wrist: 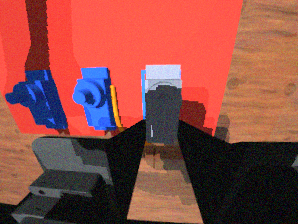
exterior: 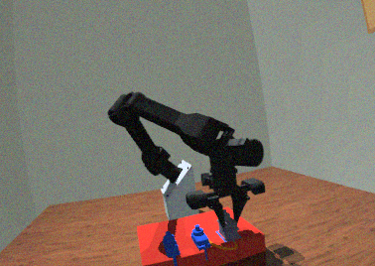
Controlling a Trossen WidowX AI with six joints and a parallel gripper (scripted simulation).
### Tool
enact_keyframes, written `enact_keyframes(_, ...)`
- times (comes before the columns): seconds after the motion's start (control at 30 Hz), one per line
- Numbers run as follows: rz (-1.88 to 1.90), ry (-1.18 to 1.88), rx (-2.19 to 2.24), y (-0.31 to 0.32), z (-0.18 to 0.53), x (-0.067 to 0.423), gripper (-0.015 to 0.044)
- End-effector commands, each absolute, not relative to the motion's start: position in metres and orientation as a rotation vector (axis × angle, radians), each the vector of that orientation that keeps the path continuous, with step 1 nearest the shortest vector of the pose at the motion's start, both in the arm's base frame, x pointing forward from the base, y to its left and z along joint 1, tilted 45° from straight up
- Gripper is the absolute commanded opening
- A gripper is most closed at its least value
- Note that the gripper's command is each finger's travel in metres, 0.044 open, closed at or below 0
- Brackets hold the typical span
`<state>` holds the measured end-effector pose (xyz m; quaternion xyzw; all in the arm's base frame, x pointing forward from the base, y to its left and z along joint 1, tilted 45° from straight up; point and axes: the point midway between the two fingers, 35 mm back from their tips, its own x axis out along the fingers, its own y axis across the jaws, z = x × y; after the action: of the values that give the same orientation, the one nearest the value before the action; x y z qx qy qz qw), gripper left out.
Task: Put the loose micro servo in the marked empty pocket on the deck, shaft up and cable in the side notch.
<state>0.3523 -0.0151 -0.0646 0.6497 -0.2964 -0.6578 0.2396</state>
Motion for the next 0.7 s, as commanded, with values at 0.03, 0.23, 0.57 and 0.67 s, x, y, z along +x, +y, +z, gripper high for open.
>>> enact_keyframes(0.03,-1.799,-0.808,1.772,-0.019,-0.068,0.351,0.0)
enact_keyframes(0.23,-1.798,-0.809,1.772,-0.023,-0.072,0.351,0.0)
enact_keyframes(0.57,-1.798,-0.809,1.771,-0.03,-0.079,0.351,0.0)
enact_keyframes(0.67,-1.798,-0.809,1.771,-0.032,-0.081,0.351,0.0)
